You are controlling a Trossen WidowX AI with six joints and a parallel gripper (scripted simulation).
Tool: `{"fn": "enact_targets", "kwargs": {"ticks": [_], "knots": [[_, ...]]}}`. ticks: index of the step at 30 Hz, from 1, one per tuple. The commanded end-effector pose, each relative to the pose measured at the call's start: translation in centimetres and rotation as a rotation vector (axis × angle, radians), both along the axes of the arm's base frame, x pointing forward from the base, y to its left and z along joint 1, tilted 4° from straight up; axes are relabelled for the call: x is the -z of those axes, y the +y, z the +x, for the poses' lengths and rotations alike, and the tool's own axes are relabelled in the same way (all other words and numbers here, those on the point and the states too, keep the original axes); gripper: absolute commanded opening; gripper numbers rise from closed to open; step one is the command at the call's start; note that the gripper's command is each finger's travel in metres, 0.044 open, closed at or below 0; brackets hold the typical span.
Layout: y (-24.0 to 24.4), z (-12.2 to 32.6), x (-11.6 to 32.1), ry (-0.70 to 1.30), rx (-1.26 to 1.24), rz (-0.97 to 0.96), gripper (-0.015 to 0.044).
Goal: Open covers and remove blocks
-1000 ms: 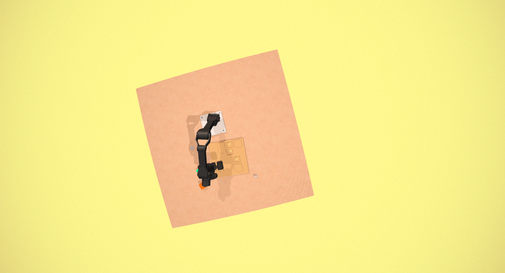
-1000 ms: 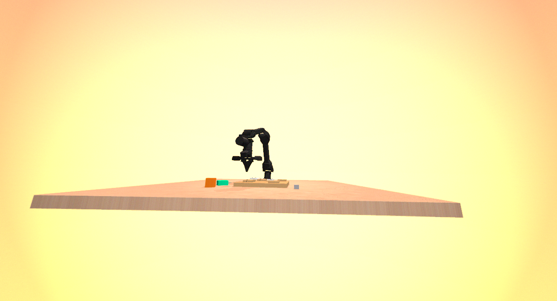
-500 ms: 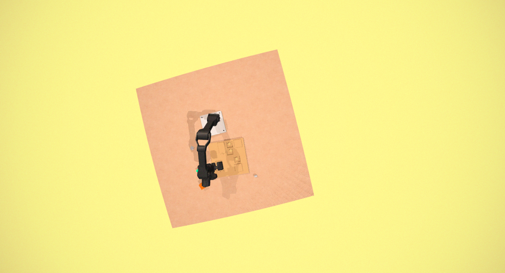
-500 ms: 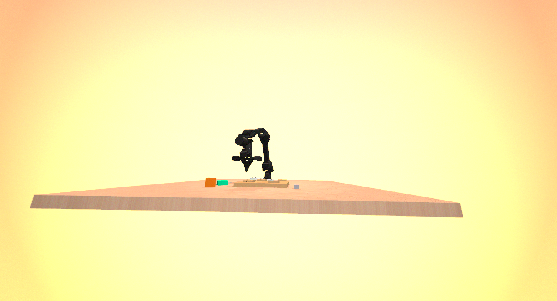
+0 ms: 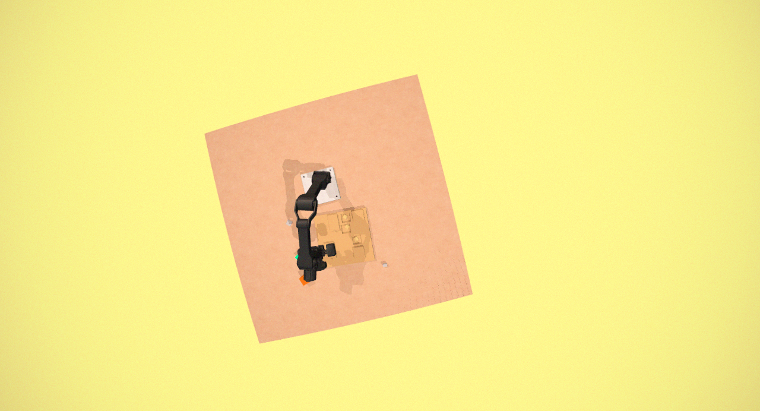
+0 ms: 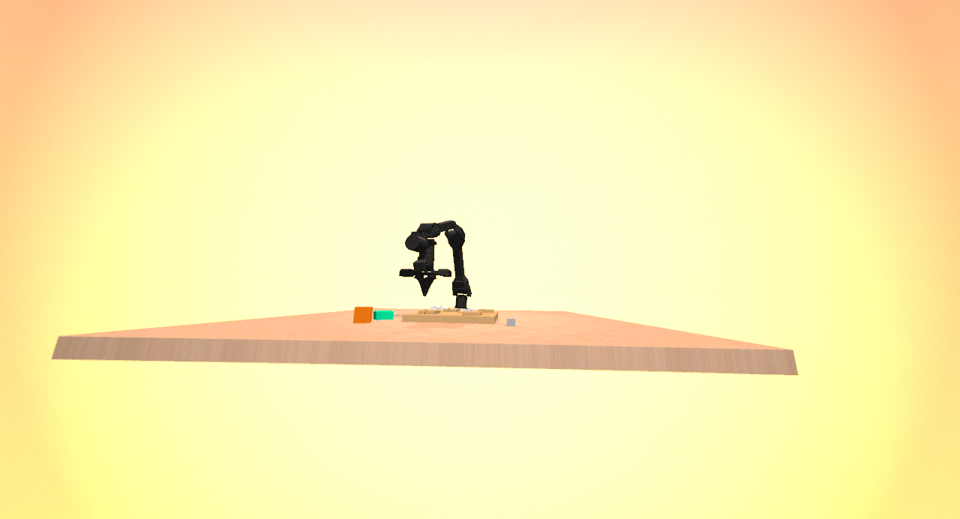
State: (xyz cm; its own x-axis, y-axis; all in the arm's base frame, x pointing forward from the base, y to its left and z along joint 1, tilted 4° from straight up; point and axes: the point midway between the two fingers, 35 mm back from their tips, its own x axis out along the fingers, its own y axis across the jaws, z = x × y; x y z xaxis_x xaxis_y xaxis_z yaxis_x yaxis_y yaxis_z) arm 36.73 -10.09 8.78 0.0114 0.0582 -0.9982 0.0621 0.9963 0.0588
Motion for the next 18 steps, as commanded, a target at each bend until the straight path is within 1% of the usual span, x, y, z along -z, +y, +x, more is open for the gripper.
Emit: {"fn": "enact_targets", "kwargs": {"ticks": [1, 18], "knots": [[-0.1, 0.1, 0.2, -0.002, 0.006, -0.003, 0.0000], [0.0, 0.2, 1.8, -0.002, 0.006, -0.003, 0.0000]]}}
